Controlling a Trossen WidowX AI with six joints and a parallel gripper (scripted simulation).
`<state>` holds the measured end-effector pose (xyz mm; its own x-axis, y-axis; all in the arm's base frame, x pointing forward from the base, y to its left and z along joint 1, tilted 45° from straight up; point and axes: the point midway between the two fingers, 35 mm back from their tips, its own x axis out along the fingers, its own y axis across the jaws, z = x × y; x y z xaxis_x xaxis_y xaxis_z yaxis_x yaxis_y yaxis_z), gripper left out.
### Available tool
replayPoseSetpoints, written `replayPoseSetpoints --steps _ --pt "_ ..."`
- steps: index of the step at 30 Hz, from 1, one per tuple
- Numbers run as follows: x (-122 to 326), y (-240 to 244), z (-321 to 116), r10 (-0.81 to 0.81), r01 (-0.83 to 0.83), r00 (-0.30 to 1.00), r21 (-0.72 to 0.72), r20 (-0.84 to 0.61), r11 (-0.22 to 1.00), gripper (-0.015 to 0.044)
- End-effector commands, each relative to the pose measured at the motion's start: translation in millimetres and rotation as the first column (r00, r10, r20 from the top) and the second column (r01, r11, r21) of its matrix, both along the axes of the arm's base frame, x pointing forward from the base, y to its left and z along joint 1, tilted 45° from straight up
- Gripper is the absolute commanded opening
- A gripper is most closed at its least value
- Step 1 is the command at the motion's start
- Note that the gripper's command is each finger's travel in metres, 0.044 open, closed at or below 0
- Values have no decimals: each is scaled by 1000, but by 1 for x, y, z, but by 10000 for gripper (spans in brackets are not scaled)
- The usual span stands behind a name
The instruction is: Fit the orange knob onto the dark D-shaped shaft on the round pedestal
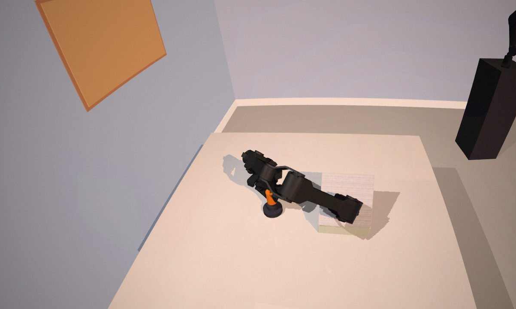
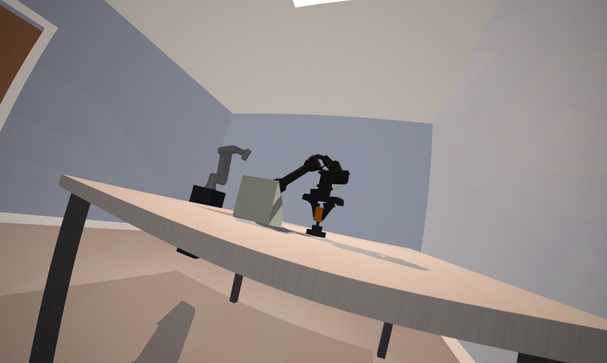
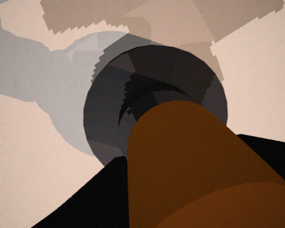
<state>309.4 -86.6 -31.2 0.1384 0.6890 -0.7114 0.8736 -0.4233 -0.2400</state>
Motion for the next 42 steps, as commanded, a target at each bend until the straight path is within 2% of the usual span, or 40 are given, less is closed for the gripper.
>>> replayPoseSetpoints --steps 1,5,11,35,42 --pt "1 -3 2 -5 5 1000 0 -2 1000 0" --pt "1 -3 3 -23 23 1000 3 -19 1000 0" --pt "4 -4 4 -149 153 978 17 -145 988 0" --pt "8 -5 3 -157 161 976 18 -153 987 0" --pt "6 -4 4 -286 302 913 13 -290 953 0"
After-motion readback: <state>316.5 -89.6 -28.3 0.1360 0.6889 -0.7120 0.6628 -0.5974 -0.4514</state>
